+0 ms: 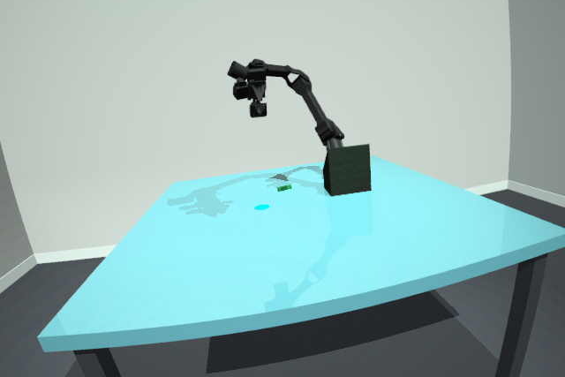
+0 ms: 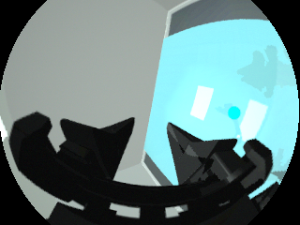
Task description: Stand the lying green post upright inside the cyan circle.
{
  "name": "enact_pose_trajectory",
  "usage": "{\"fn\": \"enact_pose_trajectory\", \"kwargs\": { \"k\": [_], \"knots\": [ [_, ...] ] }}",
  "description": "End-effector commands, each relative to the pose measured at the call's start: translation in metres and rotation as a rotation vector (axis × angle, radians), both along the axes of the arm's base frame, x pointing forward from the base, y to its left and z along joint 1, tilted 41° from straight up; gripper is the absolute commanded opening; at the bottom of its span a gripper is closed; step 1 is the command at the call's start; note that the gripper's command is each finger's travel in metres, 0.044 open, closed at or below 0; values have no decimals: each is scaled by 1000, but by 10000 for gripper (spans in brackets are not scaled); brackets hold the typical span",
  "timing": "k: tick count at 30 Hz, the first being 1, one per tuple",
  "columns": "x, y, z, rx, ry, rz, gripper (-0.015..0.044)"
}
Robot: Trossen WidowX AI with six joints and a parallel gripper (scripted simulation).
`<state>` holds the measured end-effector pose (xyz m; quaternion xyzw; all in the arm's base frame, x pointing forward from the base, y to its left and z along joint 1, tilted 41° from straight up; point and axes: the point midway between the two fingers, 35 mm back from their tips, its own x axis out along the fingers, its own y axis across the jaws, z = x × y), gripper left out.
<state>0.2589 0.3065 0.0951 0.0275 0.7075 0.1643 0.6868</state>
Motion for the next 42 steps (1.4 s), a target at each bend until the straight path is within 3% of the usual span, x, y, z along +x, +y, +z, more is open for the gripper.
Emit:
{"fn": "enact_pose_trajectory", "kwargs": {
  "k": [1,11,22,32,42],
  "knots": [
    [28,-61,-7,-121,-117,25,233],
    [53,-215,-12,-485,-260,105,233],
    [9,-368,-5,-921,-143,239,233],
    [-1,-387,-5,-974,-105,260,233],
    [9,-462,-91,-980,-103,261,233]
  ]
}}
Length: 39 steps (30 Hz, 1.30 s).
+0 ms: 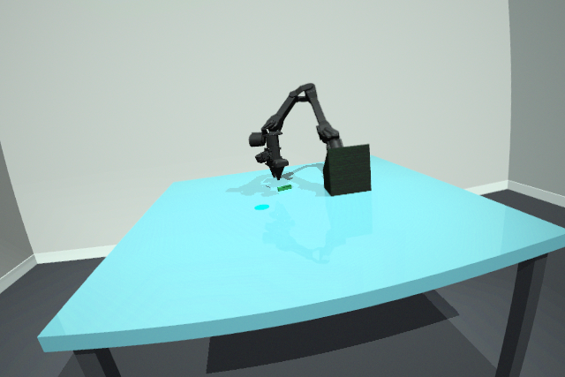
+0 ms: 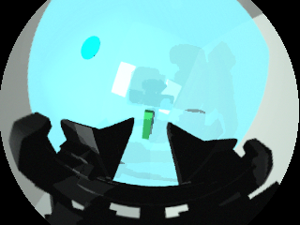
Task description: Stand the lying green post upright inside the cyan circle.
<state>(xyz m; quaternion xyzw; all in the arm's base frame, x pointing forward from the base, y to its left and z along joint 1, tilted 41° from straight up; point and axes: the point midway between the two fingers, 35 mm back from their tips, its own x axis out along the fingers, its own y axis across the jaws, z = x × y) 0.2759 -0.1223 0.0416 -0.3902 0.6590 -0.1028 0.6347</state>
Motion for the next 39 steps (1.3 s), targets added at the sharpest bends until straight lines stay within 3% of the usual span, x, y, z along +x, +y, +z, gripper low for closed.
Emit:
{"fn": "enact_pose_trajectory", "kwargs": {
  "k": [1,7,15,39],
  "knots": [
    [-8,-34,-38,-9,19,2,233],
    [-8,-34,-38,-9,19,2,233],
    [-8,-34,-38,-9,19,2,23],
    [-5,6,2,4,19,1,23]
  ]
}}
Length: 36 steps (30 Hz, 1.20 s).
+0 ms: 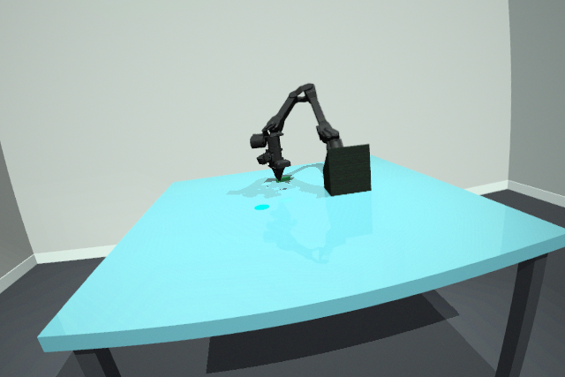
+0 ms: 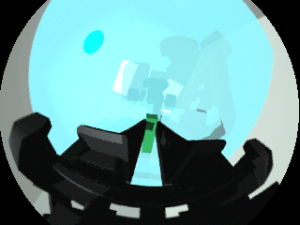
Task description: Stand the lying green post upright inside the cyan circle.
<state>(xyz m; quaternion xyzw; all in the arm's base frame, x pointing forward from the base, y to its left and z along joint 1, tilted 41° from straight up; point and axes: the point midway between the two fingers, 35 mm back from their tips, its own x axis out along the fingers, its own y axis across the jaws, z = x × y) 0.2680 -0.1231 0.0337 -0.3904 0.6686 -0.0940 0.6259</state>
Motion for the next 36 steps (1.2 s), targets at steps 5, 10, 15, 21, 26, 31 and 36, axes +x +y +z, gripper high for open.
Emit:
{"fn": "enact_pose_trajectory", "kwargs": {
  "k": [5,10,15,21,26,31,36],
  "knots": [
    [1,17,22,-3,-12,-1,23],
    [-2,27,35,-4,-12,-1,23],
    [-6,36,47,-6,-12,0,23],
    [-11,44,59,-9,-12,0,23],
    [-8,47,57,-9,-1,15,23],
    [1,57,52,-8,37,66,23],
    [10,68,46,-9,78,120,23]
  ]
}}
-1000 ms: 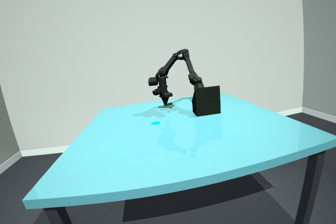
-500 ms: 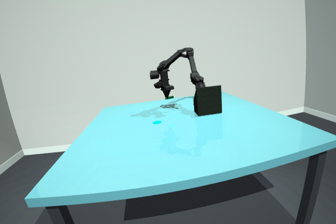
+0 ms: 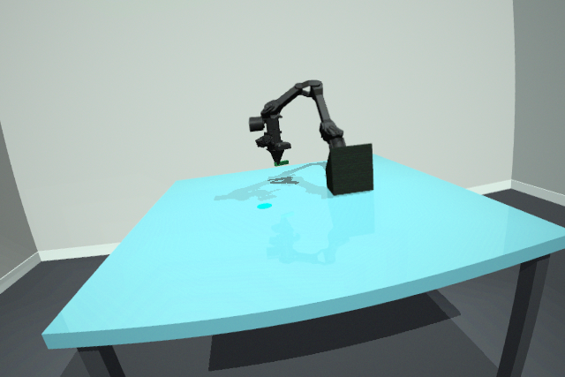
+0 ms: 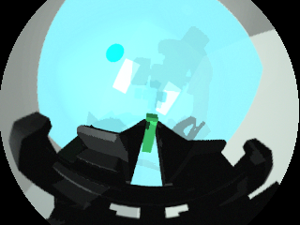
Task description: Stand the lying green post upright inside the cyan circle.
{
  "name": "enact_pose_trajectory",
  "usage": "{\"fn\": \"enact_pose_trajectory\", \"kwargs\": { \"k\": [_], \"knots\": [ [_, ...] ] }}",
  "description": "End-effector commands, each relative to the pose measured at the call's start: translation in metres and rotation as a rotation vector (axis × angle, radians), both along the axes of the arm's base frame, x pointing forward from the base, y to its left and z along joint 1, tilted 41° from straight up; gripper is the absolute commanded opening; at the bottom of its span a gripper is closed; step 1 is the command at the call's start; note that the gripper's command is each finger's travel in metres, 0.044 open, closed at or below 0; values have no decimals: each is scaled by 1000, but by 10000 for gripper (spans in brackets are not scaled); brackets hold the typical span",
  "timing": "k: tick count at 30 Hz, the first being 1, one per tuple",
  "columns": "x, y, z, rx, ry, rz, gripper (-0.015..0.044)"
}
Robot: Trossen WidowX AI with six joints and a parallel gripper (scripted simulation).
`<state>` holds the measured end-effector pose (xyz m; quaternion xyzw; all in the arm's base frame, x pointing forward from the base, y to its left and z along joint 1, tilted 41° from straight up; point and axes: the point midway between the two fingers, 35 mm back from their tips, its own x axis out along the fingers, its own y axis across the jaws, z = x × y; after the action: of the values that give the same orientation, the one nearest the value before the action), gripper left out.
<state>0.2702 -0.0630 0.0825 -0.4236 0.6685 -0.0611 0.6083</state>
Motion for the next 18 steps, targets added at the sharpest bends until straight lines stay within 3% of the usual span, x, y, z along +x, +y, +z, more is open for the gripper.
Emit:
{"fn": "enact_pose_trajectory", "kwargs": {
  "k": [1,18],
  "knots": [
    [9,10,-4,2,31,48,23],
    [34,52,-28,-7,172,233,23]
  ]
}}
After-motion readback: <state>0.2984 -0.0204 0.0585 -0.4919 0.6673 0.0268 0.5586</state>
